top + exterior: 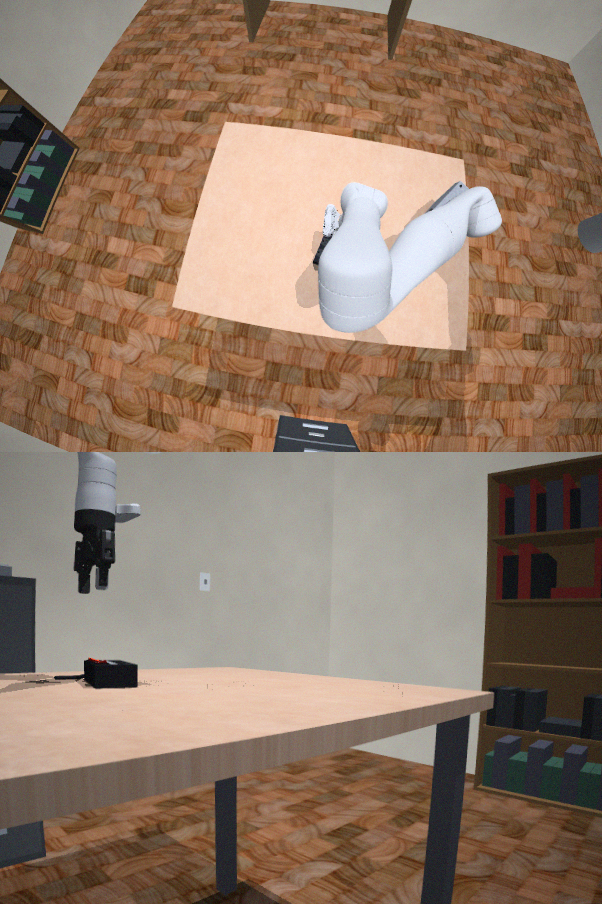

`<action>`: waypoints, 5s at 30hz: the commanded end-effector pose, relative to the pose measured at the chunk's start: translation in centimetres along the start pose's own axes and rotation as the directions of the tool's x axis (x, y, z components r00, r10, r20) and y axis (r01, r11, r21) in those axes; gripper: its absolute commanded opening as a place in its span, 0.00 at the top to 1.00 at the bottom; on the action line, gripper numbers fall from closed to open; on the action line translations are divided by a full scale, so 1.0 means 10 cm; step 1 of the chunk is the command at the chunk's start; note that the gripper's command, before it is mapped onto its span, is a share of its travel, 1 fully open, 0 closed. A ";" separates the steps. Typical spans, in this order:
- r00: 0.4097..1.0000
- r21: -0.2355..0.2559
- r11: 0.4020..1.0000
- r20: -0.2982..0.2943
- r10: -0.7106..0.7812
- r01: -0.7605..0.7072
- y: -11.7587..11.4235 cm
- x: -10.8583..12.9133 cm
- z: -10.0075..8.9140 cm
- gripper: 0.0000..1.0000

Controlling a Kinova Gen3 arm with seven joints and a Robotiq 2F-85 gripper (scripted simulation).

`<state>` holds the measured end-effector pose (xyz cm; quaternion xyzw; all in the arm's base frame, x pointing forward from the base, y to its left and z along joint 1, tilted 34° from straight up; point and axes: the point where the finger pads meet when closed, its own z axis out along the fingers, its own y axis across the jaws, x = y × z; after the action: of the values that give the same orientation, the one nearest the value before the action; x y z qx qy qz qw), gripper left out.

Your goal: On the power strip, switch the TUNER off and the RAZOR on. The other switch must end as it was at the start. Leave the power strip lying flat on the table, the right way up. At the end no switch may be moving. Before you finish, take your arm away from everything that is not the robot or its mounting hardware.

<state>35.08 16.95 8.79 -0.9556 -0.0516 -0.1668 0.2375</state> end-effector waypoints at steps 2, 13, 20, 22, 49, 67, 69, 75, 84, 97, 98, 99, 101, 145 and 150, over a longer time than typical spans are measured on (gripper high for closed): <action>1.000 0.000 1.000 -0.001 0.000 0.000 0.00 0.00 0.00 0.00; 1.000 0.000 1.000 -0.001 0.017 -0.017 0.00 0.00 0.00 0.00; 0.995 0.000 0.995 -0.002 0.096 -0.096 0.01 0.01 0.03 0.00; 0.991 0.000 0.991 -0.002 0.133 -0.133 0.01 0.01 0.05 0.00; 0.572 0.002 0.572 -0.003 0.820 -0.820 0.06 0.02 0.35 0.00; -0.002 0.002 -0.002 0.000 1.000 -1.000 0.09 0.00 0.56 0.00; -0.055 0.001 -0.055 0.001 0.998 -0.998 0.09 0.00 0.58 0.00; -0.171 0.000 -0.171 0.002 0.985 -0.985 0.10 -0.01 0.62 0.00; -0.230 0.000 -0.230 0.002 0.973 -0.973 0.10 -0.02 0.64 0.00; -0.238 0.000 -0.238 0.002 0.971 -0.971 0.10 -0.02 0.64 1.00; -0.238 0.000 -0.238 0.002 0.971 -0.971 0.10 -0.02 0.64 1.00; -0.238 0.000 -0.238 0.002 0.971 -0.971 0.10 -0.02 0.64 1.00; -0.238 0.000 -0.238 0.002 0.971 -0.971 0.10 -0.02 0.64 1.00; -0.238 -0.001 -0.238 0.002 0.971 -0.971 0.10 -0.01 0.70 1.00; -0.238 -0.001 -0.238 0.002 0.971 -0.971 0.10 -0.01 0.75 1.00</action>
<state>37.38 19.56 2.34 -0.6298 0.7198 0.0843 0.2796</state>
